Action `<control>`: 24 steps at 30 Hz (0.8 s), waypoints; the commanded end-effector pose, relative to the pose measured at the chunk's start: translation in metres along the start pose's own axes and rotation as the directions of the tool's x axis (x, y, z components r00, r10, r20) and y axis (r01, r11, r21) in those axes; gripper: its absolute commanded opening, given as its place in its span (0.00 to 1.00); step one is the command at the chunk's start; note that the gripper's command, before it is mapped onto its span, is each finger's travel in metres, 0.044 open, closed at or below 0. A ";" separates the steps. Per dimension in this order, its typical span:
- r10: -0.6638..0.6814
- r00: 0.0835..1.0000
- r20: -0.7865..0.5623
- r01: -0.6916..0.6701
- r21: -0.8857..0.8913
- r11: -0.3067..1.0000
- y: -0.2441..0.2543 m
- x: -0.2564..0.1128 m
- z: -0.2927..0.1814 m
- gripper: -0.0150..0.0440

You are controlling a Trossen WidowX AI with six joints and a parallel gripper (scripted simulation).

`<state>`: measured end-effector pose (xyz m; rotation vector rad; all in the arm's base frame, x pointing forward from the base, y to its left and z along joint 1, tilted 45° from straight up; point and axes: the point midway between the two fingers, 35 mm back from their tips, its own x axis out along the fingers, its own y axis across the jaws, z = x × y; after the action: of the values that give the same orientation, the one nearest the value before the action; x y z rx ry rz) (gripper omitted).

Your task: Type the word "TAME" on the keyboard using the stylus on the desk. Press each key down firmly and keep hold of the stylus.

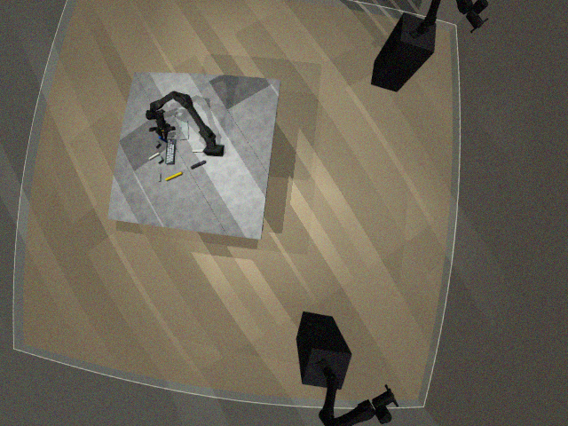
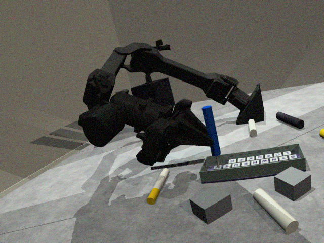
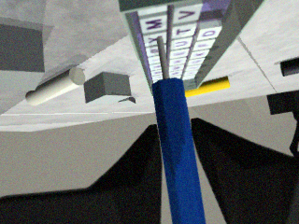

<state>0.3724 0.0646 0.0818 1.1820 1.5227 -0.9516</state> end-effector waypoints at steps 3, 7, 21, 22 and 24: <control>0.005 1.000 -0.005 -0.005 -0.006 1.000 -0.001 -0.013 -0.023 0.39; 0.005 1.000 -0.001 -0.005 -0.015 1.000 -0.001 -0.011 -0.021 0.40; 0.004 1.000 -0.004 -0.004 -0.011 1.000 -0.006 0.006 -0.033 0.25; 0.004 1.000 -0.004 -0.004 -0.010 1.000 -0.007 0.010 -0.036 0.25; 0.003 1.000 -0.005 -0.004 -0.009 1.000 -0.010 0.016 -0.041 0.25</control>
<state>0.3594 0.0953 0.0836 1.1786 1.5203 -0.9371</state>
